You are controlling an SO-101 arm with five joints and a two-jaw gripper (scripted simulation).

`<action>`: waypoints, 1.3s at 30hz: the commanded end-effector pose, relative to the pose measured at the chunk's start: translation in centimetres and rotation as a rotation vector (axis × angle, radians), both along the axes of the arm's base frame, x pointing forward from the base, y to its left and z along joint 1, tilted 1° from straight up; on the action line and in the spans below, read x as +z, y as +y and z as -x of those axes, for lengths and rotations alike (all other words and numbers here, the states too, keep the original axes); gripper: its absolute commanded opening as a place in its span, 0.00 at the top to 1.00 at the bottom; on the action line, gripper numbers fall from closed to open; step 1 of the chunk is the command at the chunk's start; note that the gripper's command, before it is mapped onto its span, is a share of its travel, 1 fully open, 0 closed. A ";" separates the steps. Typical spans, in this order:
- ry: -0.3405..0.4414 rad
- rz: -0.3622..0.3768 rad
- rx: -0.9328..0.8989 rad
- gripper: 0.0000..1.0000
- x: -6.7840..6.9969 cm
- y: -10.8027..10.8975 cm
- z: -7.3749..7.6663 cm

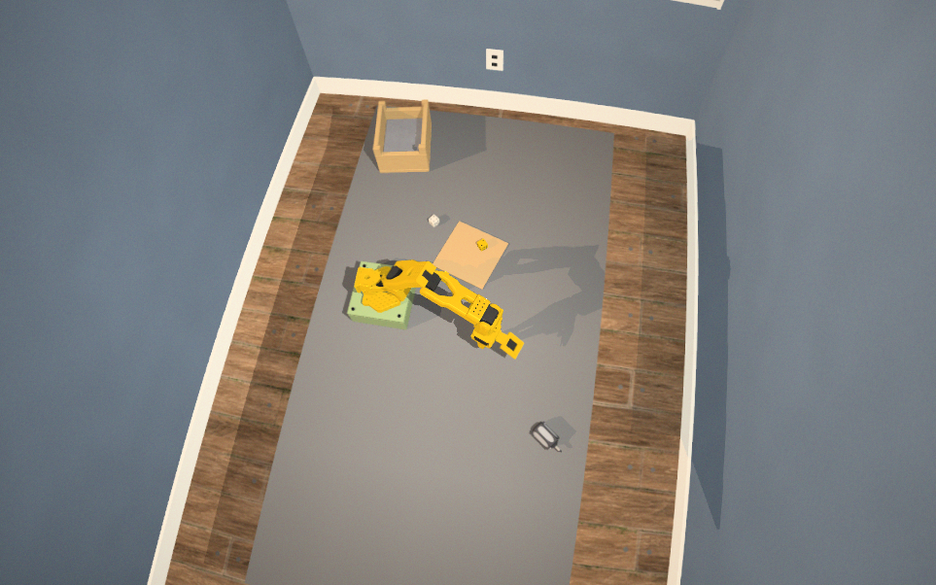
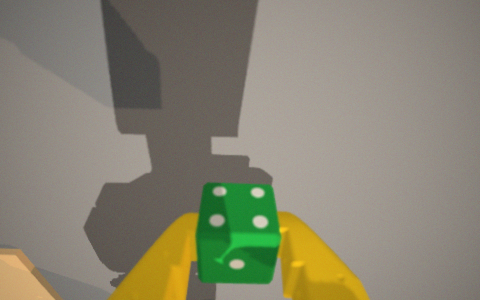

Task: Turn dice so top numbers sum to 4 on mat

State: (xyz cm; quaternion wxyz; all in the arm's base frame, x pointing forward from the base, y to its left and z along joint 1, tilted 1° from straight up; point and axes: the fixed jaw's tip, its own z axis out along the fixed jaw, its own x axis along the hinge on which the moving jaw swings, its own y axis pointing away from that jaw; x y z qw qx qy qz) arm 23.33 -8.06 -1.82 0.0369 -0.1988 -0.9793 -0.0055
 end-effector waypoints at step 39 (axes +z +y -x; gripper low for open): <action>-0.039 -0.003 0.854 1.00 1.3 19.6 4.0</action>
